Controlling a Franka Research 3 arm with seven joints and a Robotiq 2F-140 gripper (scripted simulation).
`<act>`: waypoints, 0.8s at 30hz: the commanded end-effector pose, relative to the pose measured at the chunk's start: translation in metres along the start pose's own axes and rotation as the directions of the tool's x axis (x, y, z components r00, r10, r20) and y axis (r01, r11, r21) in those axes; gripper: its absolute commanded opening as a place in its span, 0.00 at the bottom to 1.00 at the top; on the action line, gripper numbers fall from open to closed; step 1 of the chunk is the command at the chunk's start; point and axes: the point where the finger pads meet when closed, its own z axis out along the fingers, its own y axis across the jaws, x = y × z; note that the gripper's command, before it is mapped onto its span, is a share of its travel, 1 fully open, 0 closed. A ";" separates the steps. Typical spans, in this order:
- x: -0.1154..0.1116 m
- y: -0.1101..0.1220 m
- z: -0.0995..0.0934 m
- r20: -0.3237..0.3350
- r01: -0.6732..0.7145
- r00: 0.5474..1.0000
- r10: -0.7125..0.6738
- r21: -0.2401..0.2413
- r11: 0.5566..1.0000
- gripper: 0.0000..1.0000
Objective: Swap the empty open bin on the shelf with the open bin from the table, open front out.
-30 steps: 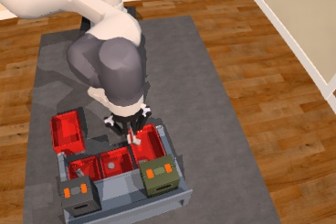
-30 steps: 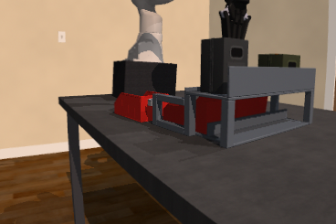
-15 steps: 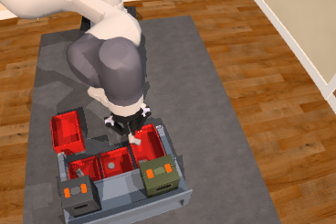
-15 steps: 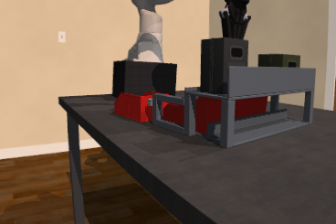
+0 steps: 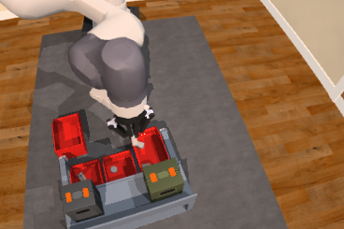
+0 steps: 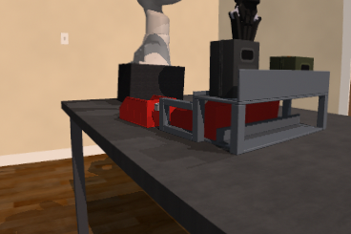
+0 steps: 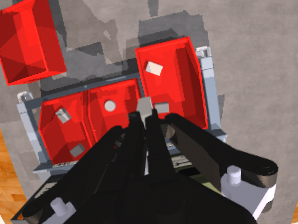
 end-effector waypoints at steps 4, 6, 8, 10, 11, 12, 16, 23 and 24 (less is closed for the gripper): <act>0.019 0.002 0.009 0.004 0.233 0.973 -0.233 0.008 0.973 0.00; 0.042 0.008 0.019 0.007 0.365 0.931 -0.366 0.016 0.931 0.00; 0.069 0.018 0.028 0.005 0.431 0.902 -0.431 0.025 0.902 0.00; 0.094 0.030 0.034 -0.004 0.500 0.866 -0.500 0.033 0.866 0.00; 0.104 0.036 0.035 -0.009 0.534 0.845 -0.535 0.037 0.844 0.00; 0.112 0.041 0.036 -0.014 0.569 0.822 -0.569 0.040 0.821 0.00; 0.123 0.048 0.037 -0.022 0.695 0.719 -0.695 0.056 0.717 0.00; 0.123 0.048 0.037 -0.016 0.828 0.558 -0.830 0.089 0.554 0.00; 0.123 0.048 0.037 -0.015 0.843 0.534 -0.845 0.093 0.530 0.00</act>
